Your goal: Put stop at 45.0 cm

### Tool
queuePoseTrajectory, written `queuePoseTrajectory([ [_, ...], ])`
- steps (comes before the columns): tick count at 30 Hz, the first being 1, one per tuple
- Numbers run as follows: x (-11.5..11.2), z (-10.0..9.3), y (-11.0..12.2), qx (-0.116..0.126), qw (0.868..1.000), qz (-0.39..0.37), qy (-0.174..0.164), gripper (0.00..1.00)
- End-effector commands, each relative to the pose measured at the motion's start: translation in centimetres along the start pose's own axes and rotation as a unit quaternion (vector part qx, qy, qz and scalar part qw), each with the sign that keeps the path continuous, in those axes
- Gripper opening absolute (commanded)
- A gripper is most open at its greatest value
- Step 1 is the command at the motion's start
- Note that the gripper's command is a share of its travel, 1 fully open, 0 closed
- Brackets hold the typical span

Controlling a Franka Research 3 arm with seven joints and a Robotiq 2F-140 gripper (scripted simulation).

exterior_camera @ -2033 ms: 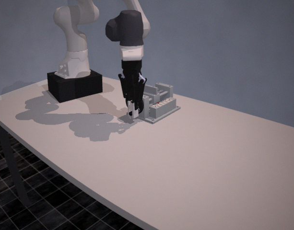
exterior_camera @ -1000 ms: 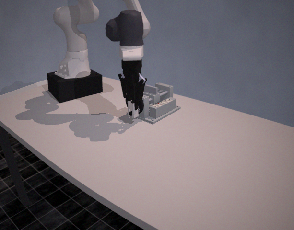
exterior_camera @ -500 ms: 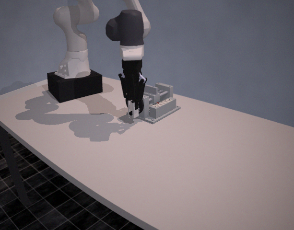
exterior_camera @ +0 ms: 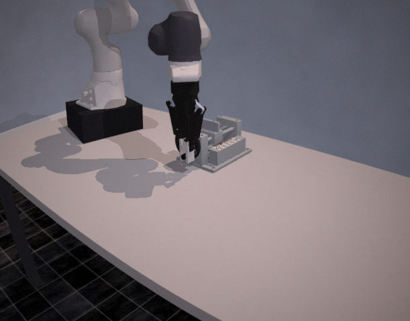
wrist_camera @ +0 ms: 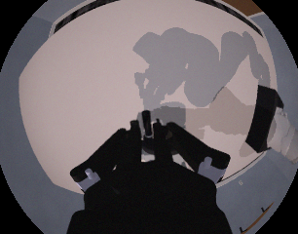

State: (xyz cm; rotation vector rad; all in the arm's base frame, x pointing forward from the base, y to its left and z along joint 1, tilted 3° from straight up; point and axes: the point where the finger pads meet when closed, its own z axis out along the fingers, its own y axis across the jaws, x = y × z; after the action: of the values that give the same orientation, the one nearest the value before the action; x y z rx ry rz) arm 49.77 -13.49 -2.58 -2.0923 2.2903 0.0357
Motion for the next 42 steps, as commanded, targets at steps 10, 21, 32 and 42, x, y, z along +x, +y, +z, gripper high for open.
queuePoseTrajectory([
  [10, 0.0, -0.8, -0.4, 0.001, 1.0, -0.002, 0.0, 0.04],
  [21, 0.0, -1.3, -0.4, 0.001, 1.0, -0.002, 0.0, 0.04],
  [32, 0.0, -1.9, -0.4, 0.001, 1.0, -0.002, 0.0, 0.04],
  [42, 0.0, -2.4, -0.3, 0.001, 1.0, -0.002, 0.0, 0.04],
])
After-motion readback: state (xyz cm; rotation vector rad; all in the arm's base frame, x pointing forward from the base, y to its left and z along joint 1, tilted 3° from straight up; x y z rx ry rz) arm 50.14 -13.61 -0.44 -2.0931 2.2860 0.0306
